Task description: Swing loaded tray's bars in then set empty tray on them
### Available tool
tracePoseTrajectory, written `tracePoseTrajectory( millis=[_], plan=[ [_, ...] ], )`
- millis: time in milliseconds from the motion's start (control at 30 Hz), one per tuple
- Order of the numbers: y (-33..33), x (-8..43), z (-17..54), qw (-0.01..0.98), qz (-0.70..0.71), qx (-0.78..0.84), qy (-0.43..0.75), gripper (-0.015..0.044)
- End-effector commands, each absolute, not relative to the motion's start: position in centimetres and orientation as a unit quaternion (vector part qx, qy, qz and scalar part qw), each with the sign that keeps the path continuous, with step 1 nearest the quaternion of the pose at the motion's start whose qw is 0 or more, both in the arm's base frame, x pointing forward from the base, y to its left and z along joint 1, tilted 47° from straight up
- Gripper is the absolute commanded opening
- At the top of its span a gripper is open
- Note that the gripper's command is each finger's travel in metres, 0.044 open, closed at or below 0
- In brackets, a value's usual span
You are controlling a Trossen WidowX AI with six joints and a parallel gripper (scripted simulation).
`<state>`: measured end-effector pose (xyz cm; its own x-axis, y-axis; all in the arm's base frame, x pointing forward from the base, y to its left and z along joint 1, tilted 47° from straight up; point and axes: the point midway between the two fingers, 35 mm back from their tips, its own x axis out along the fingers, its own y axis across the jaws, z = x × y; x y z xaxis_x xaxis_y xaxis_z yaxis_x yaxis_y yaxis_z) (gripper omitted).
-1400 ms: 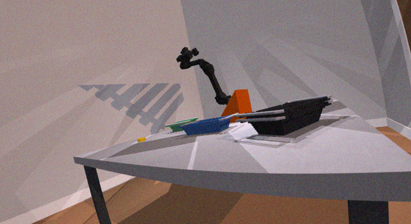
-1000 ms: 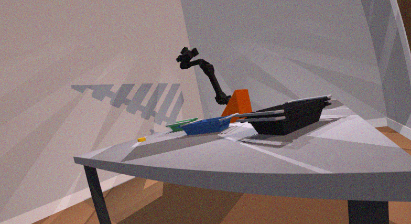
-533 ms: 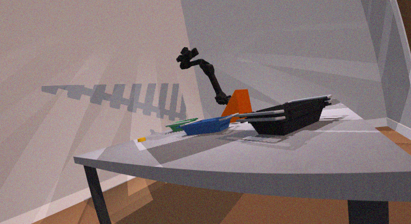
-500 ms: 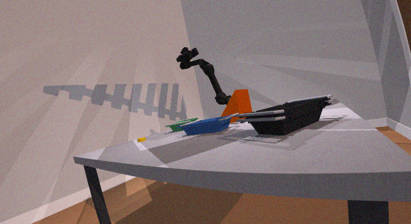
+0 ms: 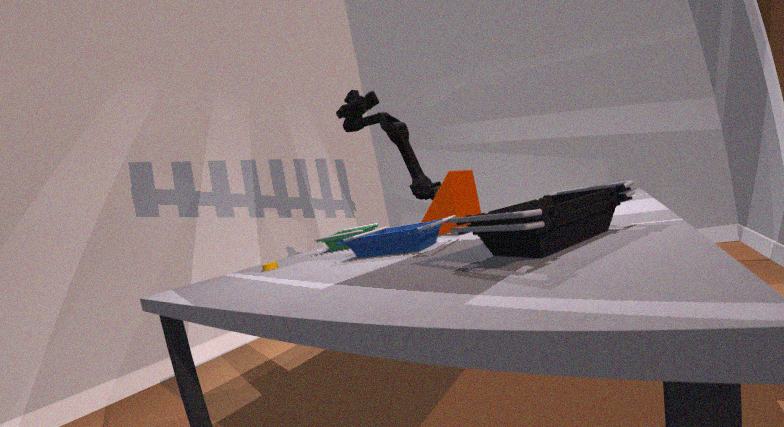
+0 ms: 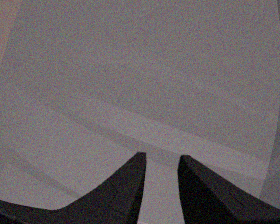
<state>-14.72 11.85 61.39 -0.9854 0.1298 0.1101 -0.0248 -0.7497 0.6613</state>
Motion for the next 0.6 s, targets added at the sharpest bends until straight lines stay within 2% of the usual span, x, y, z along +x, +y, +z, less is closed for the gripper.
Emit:
tracePoseTrajectory(
  millis=[0,167,567],
  plan=[
    [11.8,-14.7,61.4,0.041,0.932,0.075,0.351,0.0083],
    [9.2,-15.2,62.0,0.014,0.94,0.086,0.331,0.0083],
    [-4.9,-13.6,65.5,-0.13,0.953,0.113,0.251,0.0083]
  ],
)
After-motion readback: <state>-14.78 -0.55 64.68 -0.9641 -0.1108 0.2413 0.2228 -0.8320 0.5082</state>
